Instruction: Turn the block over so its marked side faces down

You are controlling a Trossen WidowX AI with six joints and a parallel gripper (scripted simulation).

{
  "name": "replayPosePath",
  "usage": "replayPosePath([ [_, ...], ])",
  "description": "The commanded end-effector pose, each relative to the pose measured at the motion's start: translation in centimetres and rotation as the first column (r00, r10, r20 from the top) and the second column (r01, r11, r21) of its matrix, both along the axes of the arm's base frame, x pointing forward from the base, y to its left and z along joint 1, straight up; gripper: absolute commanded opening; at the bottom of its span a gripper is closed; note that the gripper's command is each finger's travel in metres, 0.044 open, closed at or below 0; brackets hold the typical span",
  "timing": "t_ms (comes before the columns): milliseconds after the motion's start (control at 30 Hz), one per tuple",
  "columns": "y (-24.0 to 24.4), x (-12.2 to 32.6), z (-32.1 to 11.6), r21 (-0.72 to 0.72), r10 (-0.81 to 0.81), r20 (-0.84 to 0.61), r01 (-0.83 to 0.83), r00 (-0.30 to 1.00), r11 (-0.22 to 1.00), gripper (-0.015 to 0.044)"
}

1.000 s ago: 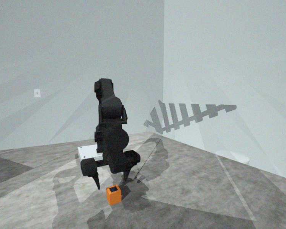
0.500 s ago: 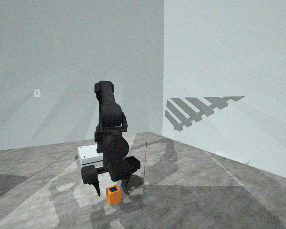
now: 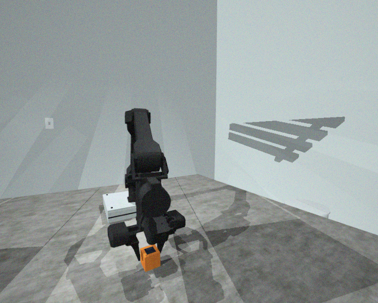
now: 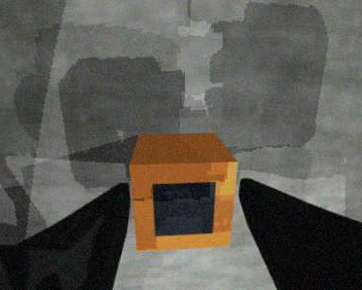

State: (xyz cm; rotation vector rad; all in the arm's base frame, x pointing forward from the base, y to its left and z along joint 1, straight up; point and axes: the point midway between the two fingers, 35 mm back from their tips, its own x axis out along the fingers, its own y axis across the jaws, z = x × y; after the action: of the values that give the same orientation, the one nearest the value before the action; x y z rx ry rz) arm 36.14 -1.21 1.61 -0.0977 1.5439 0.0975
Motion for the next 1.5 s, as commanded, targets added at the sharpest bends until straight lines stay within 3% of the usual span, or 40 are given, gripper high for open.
replayPosePath([
  [0, 0.1, 0.0, 0.0, 0.005, -0.005, 0.001, 0.005, 1.000, 1.000, 0.0190],
  [533, 0.1, 0.0, 0.0, 0.005, -0.005, 0.001, 0.005, 1.000, 1.000, 0.0084],
  [667, 0.1, 0.0, 1.9, 0.005, -0.005, 0.002, 0.005, 1.000, 1.000, 0.0000],
  [933, 0.1, 0.0, 2.9, 0.007, -0.005, 0.012, 0.005, 1.000, 1.000, 0.0000],
  [1467, 0.0, 0.2, 2.1, 0.042, -0.016, 0.256, 0.006, 0.967, 0.999, 0.0000],
])
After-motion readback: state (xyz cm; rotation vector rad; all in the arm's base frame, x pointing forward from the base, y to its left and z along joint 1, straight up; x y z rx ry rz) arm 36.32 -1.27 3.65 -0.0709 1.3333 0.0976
